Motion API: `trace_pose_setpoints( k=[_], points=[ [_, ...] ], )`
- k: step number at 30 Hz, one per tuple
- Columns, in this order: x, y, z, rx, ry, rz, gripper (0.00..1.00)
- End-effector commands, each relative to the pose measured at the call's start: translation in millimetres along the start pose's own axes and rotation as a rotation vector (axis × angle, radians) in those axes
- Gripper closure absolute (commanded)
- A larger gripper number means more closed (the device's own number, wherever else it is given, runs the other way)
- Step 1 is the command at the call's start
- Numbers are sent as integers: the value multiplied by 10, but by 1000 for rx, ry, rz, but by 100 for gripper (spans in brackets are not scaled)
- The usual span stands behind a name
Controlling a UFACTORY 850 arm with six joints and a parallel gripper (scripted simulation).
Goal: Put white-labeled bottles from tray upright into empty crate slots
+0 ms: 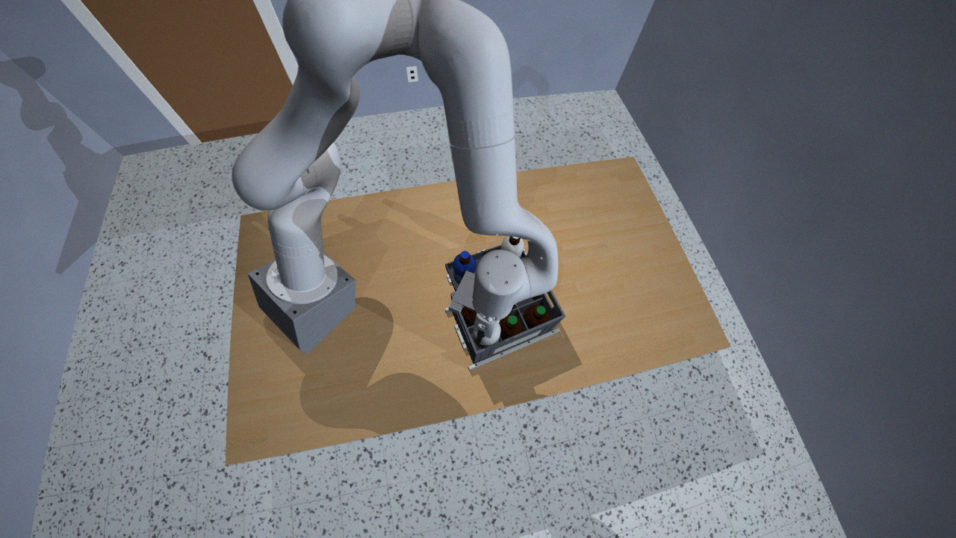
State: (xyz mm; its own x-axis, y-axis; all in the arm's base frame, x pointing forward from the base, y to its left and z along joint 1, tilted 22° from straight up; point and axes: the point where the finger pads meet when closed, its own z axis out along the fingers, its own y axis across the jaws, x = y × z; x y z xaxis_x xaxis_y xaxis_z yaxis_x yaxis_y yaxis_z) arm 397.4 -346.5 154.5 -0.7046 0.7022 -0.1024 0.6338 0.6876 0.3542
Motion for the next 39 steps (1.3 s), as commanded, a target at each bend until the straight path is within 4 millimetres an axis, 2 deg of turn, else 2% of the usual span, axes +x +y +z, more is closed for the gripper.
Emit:
trace_pose_setpoints(
  k=[1, 39],
  points=[
    [-13, 0, 50, 0, -3, -1, 100],
    [-14, -2, 390, 0, -3, -1, 100]
  ],
)
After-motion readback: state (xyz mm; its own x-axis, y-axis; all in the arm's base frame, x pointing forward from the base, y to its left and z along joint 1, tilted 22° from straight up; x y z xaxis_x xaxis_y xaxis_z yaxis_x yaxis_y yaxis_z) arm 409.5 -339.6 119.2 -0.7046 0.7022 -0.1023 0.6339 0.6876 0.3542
